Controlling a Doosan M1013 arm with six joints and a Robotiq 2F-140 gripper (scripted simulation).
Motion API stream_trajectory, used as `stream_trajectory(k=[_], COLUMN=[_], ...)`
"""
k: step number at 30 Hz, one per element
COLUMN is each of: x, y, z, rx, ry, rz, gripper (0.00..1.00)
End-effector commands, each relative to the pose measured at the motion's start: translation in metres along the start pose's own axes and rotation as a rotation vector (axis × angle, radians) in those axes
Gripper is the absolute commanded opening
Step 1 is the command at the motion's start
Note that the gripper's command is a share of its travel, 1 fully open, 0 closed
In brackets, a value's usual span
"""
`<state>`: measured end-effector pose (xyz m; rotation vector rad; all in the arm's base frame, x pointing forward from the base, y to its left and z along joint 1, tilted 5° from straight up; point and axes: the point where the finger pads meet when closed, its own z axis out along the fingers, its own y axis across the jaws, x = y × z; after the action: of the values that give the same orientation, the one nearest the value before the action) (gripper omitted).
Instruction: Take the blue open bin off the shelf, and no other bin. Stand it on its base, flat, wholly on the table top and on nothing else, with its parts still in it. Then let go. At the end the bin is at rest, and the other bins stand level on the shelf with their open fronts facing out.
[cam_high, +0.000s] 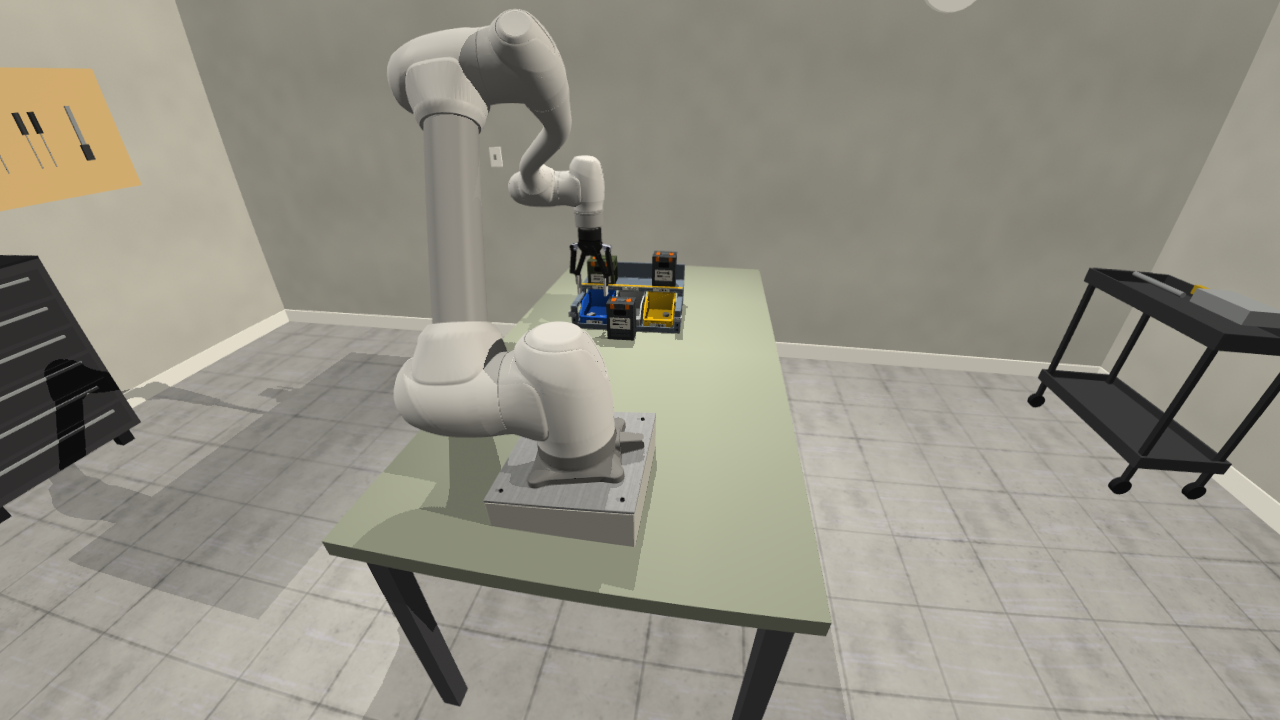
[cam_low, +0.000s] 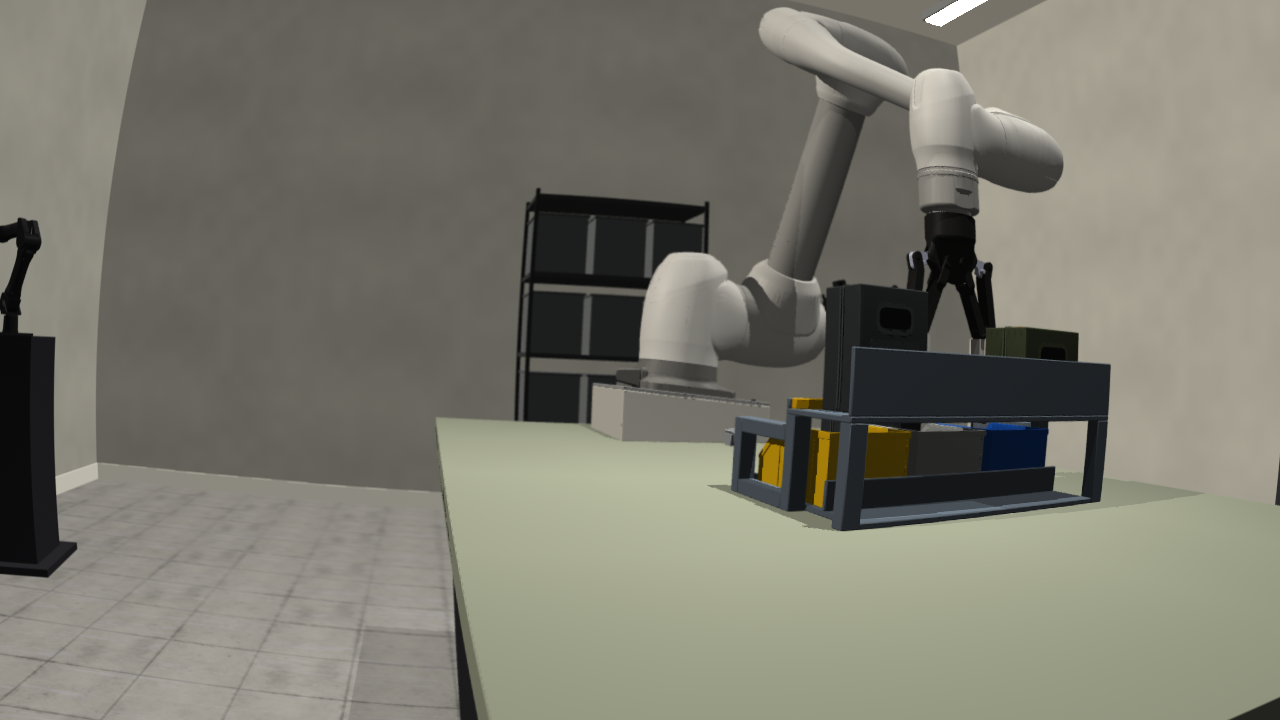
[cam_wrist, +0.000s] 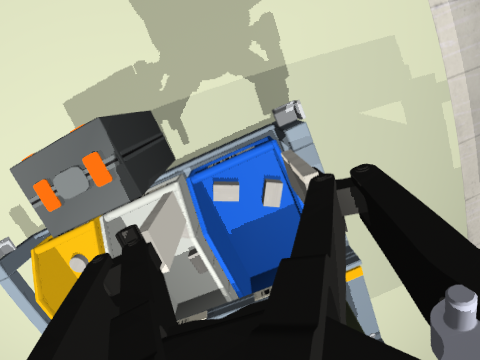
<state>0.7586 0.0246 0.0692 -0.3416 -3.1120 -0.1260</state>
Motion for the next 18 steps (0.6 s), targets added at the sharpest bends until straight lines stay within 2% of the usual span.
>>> stream_trajectory(k=[1,10,15,18], x=[0.0000,0.0000,0.0000,0.0000], y=[0.0000,0.0000,0.0000,0.0000], z=[-0.0002,-0.0002,-0.0002,-0.0002], rx=[0.000,0.000,0.000,0.000], ry=[0.000,0.000,0.000,0.000], rz=[-0.078,-0.078,-0.338,-0.338], gripper=[0.57,0.57,0.57,0.57])
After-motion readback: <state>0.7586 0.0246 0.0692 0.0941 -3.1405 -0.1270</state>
